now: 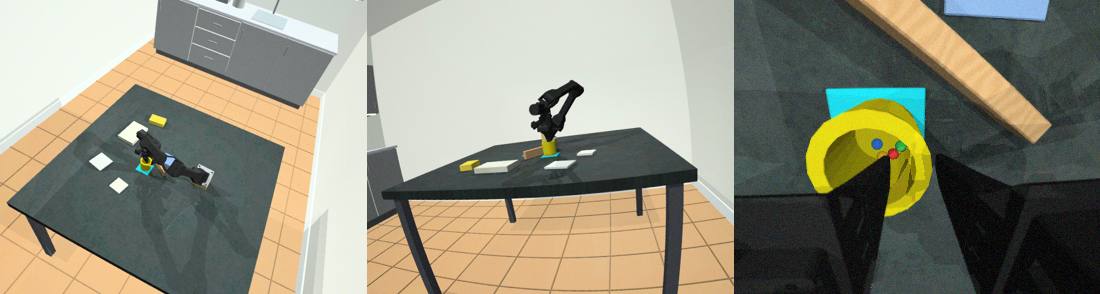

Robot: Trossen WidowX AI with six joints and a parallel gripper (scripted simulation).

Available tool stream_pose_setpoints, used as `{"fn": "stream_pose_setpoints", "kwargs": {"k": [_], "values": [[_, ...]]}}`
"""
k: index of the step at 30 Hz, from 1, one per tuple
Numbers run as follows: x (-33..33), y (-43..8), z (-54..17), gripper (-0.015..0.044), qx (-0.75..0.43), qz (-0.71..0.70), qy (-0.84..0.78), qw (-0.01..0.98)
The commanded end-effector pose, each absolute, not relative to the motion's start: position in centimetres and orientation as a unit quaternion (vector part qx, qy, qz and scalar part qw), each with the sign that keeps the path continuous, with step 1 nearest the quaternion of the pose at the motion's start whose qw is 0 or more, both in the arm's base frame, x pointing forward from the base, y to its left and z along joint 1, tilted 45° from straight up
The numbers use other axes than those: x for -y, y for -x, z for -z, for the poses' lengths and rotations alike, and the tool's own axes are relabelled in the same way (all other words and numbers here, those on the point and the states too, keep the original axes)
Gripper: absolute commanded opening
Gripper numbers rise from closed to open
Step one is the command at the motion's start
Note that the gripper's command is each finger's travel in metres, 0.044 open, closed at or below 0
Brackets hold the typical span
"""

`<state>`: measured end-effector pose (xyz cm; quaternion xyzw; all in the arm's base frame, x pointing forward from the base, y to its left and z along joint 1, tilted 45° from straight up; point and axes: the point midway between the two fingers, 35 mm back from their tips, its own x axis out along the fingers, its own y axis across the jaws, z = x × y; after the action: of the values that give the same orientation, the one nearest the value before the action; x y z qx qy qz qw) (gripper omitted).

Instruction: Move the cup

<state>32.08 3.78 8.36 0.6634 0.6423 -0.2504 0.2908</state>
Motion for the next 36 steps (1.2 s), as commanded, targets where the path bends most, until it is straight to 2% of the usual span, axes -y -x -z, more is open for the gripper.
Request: {"fn": "stream_pose_setpoints", "kwargs": {"k": [1,24,35,36], "values": [[-3.4,-32.1,-8.7,0.0147,-0.643,0.251,-0.661,0.293],[-1.5,-32.1,-10.6,0.0147,-0.644,0.251,-0.662,0.291],[-1.5,-32.1,-10.7,0.0435,-0.642,0.25,-0.664,0.289],[-1.4,-32.2,-10.8,0.044,-0.642,0.25,-0.664,0.289]]}}
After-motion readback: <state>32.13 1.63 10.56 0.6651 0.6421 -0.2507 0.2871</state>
